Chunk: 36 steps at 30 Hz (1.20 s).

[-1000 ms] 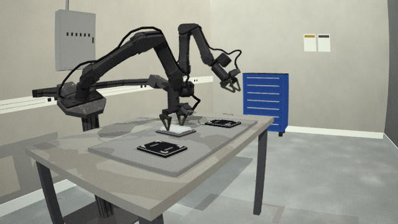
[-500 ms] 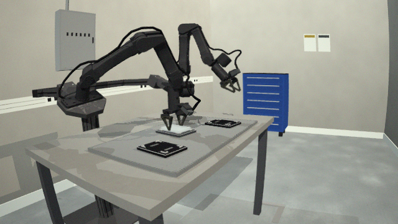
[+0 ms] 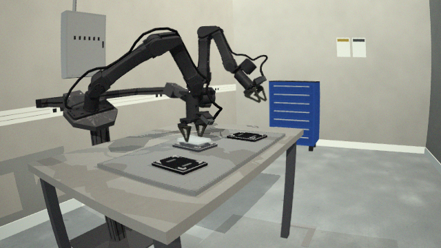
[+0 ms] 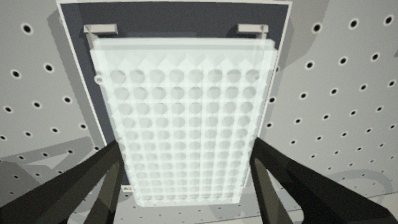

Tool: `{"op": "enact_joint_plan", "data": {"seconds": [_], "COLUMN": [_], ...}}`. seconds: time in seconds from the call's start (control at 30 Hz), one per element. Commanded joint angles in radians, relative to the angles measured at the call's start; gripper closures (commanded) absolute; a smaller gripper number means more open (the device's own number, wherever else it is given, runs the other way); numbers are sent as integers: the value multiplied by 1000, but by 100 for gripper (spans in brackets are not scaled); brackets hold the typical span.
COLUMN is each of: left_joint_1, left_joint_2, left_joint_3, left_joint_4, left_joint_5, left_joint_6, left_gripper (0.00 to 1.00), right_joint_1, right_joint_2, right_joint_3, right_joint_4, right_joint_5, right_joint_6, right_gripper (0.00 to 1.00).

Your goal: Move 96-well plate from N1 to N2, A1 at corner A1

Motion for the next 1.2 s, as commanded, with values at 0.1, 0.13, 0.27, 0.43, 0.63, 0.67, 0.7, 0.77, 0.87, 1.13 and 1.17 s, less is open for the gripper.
{"op": "enact_joint_plan", "data": {"seconds": [0.1,0.13,0.27,0.43,0.63,0.67,0.7,0.77,0.87,1.13,1.17], "left_joint_1": [3,3,-46,-133,-428,-478,-527,-626,-723,-1081,-1128], "left_joint_2": [-1,6,15,29,86,98,109,133,157,240,251], "left_joint_3": [7,17,-10,-24,-73,-79,-85,-99,-112,-160,-166], "left_joint_4": [23,36,64,96,178,191,203,229,254,343,354], "left_joint_5": [10,15,-43,-90,-214,-232,-250,-287,-323,-444,-459], "left_joint_6": [10,17,23,32,53,54,56,60,64,82,84], "left_gripper": [0,0,0,0,0,0,0,0,0,0,0], "right_joint_1": [46,39,0,-54,-226,-253,-280,-335,-389,-551,-567], "right_joint_2": [-78,-80,-126,-195,-369,-392,-413,-454,-489,-573,-580], "right_joint_3": [9,-2,-70,-160,-361,-382,-402,-436,-465,-519,-521], "right_joint_4": [-59,-52,21,66,134,142,150,162,172,173,172], "right_joint_5": [22,12,-5,-16,-51,-59,-67,-84,-102,-153,-158], "right_joint_6": [22,14,-69,-147,-333,-360,-387,-440,-489,-626,-639], "right_gripper": [21,21,21,21,21,21,21,21,21,21,21]}}
